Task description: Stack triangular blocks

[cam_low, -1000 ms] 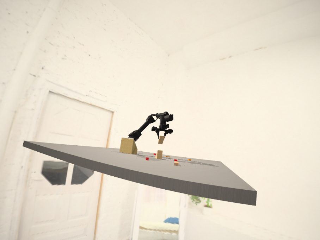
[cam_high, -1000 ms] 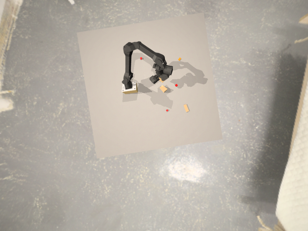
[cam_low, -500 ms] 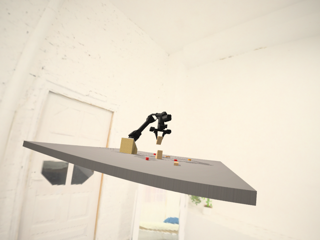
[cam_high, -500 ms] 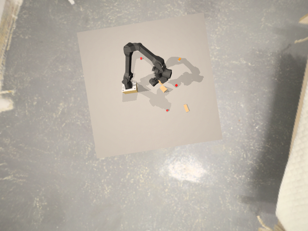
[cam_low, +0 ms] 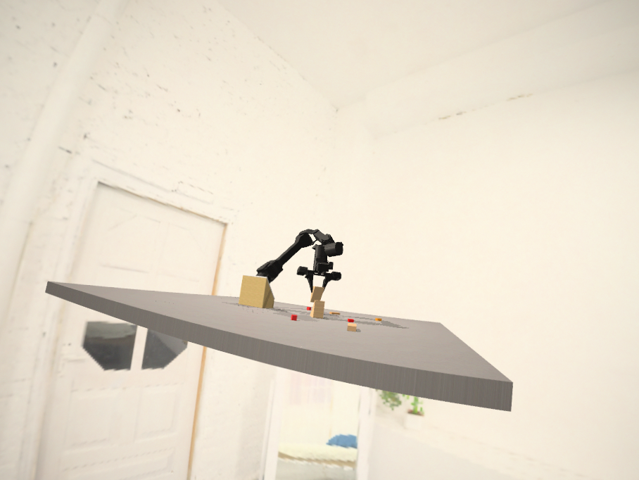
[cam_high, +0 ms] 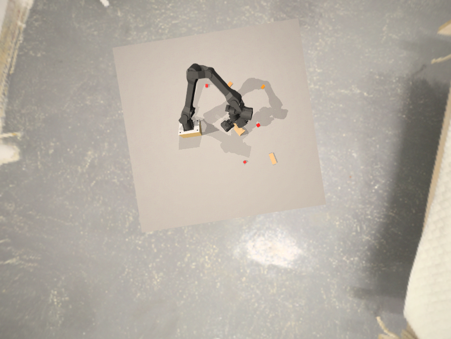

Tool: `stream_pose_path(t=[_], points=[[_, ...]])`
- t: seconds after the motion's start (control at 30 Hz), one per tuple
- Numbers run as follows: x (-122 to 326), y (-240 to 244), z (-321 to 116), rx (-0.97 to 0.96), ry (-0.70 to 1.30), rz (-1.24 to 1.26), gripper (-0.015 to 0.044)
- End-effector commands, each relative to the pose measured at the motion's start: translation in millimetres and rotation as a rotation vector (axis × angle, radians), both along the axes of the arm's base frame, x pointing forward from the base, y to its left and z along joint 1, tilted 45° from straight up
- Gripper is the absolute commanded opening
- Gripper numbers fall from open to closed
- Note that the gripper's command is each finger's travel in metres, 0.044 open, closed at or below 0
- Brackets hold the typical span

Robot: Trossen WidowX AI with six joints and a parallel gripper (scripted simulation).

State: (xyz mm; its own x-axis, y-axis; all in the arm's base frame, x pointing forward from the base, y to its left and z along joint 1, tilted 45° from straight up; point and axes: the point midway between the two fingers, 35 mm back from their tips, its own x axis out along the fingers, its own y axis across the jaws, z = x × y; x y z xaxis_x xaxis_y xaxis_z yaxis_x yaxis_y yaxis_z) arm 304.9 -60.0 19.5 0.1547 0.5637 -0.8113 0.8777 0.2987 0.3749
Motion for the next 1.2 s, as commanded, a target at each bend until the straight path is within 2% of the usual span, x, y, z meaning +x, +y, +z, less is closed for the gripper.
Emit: stream_pose_path(t=[0.0, 0.23, 1.17], points=[[2, 2, -6, 0.003, -0.002, -0.006, 0.0000], [10, 13, -30, 0.004, -0.002, -0.006, 0.0000], [11, 14, -33, 0.009, -0.001, -0.008, 0.0000]])
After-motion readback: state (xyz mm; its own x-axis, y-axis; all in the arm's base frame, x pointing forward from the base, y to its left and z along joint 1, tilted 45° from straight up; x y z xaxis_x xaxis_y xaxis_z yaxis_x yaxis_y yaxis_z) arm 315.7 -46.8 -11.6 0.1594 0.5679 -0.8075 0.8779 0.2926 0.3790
